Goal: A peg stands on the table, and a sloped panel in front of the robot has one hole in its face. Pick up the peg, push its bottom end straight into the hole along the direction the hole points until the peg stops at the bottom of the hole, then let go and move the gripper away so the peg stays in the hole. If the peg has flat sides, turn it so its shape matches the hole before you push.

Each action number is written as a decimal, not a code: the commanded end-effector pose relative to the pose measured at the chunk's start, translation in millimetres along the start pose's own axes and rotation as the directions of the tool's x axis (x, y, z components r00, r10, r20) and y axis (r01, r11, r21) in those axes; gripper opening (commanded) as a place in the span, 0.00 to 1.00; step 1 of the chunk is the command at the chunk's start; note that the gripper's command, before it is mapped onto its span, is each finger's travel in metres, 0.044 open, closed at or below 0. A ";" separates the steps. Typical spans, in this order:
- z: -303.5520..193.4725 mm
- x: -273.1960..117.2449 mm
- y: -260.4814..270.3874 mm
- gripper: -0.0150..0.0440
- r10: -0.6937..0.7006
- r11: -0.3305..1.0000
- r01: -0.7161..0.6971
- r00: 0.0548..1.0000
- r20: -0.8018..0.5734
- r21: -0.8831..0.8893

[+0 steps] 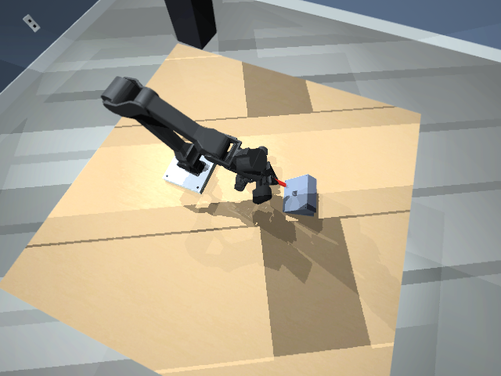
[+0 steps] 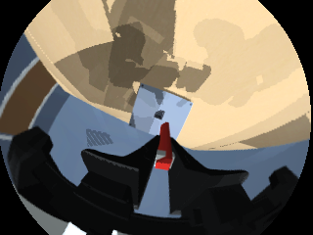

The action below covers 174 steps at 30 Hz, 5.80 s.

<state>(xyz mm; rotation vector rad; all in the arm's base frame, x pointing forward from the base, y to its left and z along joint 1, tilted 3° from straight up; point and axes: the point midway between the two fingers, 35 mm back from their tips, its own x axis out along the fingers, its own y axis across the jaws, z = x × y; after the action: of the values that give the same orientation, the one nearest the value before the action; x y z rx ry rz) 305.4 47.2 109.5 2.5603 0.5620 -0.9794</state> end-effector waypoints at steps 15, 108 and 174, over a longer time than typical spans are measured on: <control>3.7 20.3 6.5 0.25 0.026 0.990 -0.021 0.999 -0.036 0.141; 5.4 75.6 11.6 0.25 0.038 0.979 -0.024 0.997 -0.064 0.201; 2.4 61.0 13.2 1.00 0.036 0.980 -0.022 0.997 -0.065 0.197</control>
<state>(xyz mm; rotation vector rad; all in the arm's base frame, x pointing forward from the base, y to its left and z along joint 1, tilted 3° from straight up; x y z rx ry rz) 354.0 49.4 64.7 2.7802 0.4566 -0.9930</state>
